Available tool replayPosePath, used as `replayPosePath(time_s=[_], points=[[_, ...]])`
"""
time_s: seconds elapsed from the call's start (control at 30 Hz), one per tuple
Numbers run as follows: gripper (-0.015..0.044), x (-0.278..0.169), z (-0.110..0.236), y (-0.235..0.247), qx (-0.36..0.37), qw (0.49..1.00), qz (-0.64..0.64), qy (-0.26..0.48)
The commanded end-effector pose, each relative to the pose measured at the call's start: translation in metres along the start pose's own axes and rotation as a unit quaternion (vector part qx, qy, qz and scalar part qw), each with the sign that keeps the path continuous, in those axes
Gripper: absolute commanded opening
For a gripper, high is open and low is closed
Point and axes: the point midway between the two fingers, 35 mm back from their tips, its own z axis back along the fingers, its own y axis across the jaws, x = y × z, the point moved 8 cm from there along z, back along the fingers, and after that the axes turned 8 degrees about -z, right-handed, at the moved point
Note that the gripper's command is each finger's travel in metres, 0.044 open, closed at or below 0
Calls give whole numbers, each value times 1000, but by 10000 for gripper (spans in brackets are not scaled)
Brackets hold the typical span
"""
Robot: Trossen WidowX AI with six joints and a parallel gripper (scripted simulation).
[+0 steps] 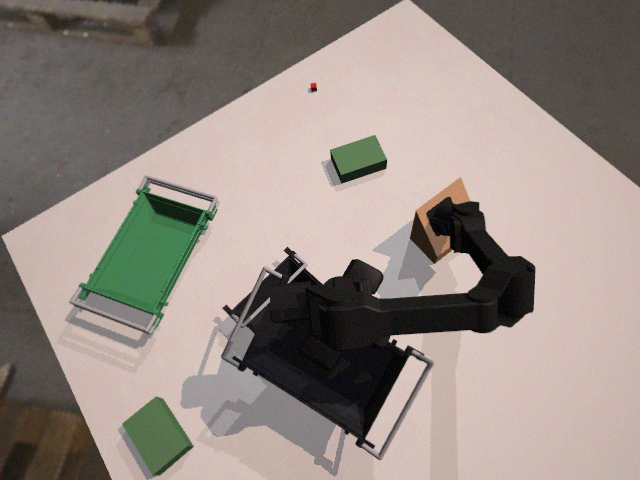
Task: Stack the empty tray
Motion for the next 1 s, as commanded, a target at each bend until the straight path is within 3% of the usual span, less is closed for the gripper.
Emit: replayPosePath(time_s=[0.0, 0.5, 0.97], points=[[0, -20, 11, 3, -13, 1000, -27, 2], [0, -85, 15, 22, -20, 993, -113, -22], [0, -88, 15, 23, -20, 993, -116, -23]])
